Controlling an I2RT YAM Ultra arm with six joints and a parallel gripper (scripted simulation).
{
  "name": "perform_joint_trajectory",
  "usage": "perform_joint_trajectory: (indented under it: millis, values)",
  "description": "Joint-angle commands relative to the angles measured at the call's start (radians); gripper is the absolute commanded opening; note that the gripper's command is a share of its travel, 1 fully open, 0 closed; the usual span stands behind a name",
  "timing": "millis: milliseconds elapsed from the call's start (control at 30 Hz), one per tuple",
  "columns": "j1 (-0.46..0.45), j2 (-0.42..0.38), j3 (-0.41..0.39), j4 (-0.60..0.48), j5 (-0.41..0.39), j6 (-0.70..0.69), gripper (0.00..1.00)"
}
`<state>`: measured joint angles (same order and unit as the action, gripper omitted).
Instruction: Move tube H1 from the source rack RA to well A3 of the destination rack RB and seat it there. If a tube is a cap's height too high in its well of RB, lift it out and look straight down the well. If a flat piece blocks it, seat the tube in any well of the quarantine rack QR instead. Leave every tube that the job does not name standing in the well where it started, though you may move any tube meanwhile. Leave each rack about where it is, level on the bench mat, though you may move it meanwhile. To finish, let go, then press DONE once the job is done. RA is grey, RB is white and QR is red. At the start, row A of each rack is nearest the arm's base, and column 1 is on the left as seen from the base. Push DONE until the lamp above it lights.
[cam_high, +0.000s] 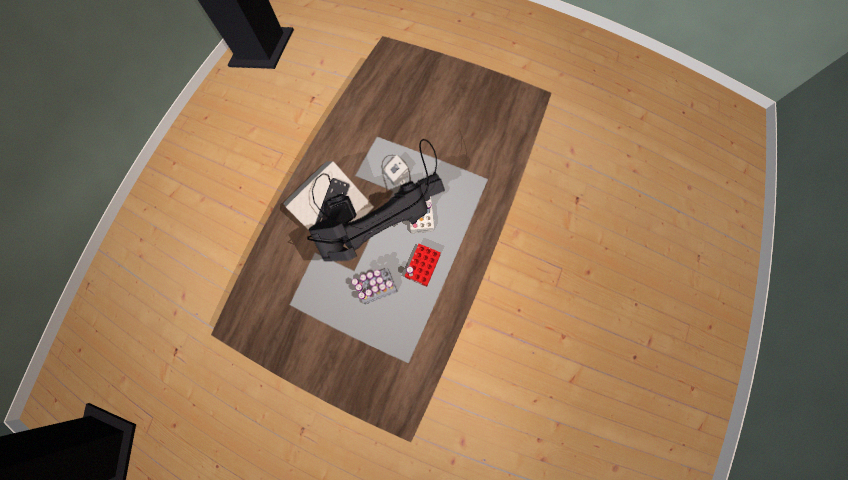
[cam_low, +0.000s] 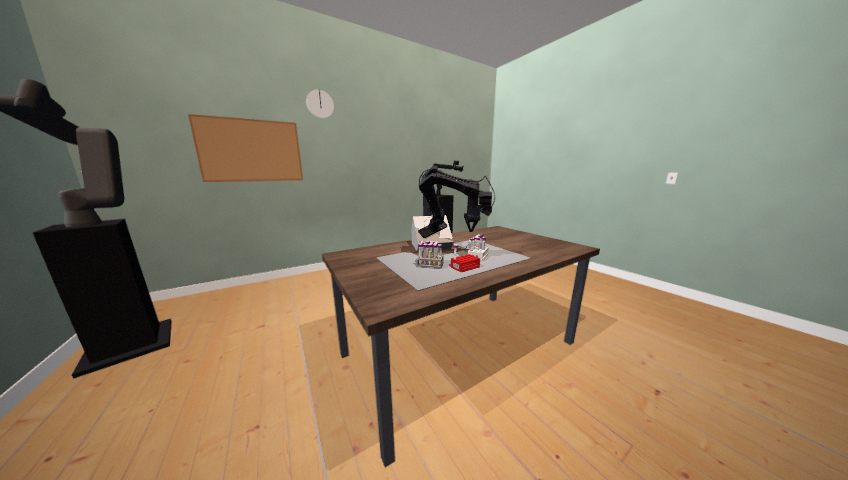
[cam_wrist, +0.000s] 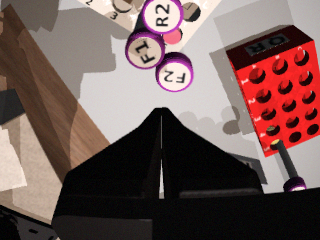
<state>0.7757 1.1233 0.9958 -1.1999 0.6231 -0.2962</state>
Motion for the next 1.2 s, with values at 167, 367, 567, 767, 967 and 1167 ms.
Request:
perform_joint_trajectory:
  millis: [167,367,567,767,967,1167]
  values:
    - [0.058,0.019,0.046,0.0,0.025,0.103,0.0]
    - [0.059,0.02,0.046,0.002,0.024,0.104,0.0]
    - [0.059,0.02,0.046,0.001,0.023,0.105,0.0]
    - [0.059,0.02,0.046,0.001,0.023,0.105,0.0]
    - [0.059,0.02,0.046,0.001,0.023,0.105,0.0]
    - [0.059,0.02,0.046,0.001,0.023,0.105,0.0]
